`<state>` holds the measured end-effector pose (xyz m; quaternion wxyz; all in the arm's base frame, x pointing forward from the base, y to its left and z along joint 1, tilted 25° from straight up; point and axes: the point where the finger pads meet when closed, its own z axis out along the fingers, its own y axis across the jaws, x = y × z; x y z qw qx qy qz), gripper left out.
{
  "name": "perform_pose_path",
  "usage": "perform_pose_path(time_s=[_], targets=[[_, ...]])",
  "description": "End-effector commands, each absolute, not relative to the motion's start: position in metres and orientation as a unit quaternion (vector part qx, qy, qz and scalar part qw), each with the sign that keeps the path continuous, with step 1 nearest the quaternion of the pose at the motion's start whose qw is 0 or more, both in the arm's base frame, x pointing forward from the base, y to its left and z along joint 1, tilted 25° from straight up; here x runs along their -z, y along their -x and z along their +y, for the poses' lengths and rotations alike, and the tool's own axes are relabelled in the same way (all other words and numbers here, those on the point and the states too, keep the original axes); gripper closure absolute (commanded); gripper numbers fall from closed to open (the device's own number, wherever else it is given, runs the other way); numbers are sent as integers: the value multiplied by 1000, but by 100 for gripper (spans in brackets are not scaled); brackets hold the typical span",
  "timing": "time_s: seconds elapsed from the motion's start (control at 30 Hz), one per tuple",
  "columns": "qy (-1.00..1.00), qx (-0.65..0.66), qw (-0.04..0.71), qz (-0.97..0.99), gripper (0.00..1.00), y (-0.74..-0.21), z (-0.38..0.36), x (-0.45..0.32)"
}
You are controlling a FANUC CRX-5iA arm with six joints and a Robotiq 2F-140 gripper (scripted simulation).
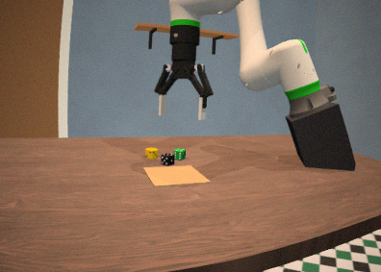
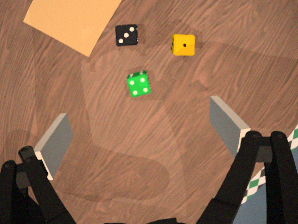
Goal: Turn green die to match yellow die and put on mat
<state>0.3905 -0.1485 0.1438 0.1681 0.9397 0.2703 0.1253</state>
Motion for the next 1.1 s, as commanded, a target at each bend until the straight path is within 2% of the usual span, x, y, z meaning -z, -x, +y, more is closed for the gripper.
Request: perform_pose_path(time_s=[0.0, 1.07], targets=[[-951, -133, 170, 219, 0, -391, -149, -143], [-921, -204, 73, -323, 0, -394, -152, -136]])
